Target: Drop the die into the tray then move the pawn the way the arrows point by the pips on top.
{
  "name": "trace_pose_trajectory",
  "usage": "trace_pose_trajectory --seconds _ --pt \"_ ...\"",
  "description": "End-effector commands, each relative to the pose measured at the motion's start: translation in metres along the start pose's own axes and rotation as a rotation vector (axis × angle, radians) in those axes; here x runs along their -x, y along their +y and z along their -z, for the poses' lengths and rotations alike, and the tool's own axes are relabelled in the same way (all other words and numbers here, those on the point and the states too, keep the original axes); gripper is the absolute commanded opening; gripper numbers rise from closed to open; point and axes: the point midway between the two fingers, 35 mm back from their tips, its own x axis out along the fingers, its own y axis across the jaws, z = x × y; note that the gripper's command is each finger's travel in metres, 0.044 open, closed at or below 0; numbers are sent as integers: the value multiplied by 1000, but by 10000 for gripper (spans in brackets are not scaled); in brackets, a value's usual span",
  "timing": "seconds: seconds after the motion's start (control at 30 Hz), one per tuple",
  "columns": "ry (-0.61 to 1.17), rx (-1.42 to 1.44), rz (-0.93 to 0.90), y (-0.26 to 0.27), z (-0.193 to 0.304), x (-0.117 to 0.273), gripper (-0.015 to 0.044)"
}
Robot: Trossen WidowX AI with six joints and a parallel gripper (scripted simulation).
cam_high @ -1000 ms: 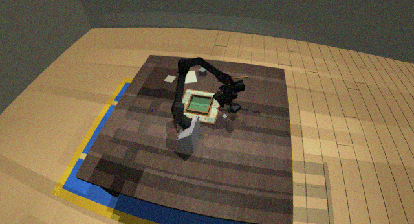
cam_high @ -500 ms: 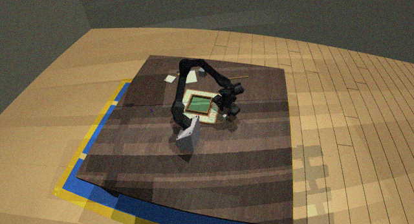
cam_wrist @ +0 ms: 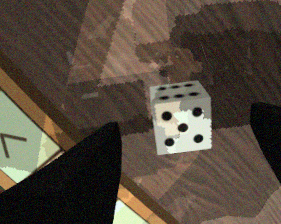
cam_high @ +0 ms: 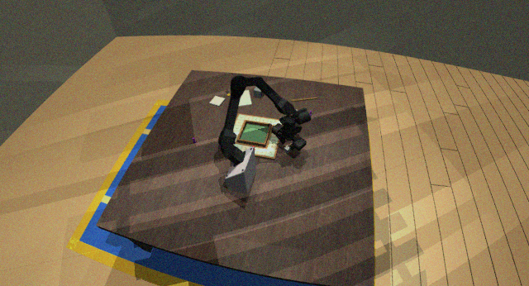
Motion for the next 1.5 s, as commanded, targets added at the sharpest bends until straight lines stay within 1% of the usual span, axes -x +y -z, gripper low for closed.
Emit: trace_pose_trajectory --seconds 0.0,0.27,0.47,0.7,0.8,1.03,1.27,1.47 --pt "11 -9 -6 0 3 -10 275" --pt "12 -9 -7 1 4 -20 275" --pt "12 -9 -7 1 4 -20 118" --pt "12 -9 -7 1 4 -20 71" --pt "11 -9 -6 1 3 -15 0" --pt "8 -11 0 -2 -2 39 0" --pt "10 -11 -1 -2 4 98 0" --pt "10 -25 0 1 5 103 0"
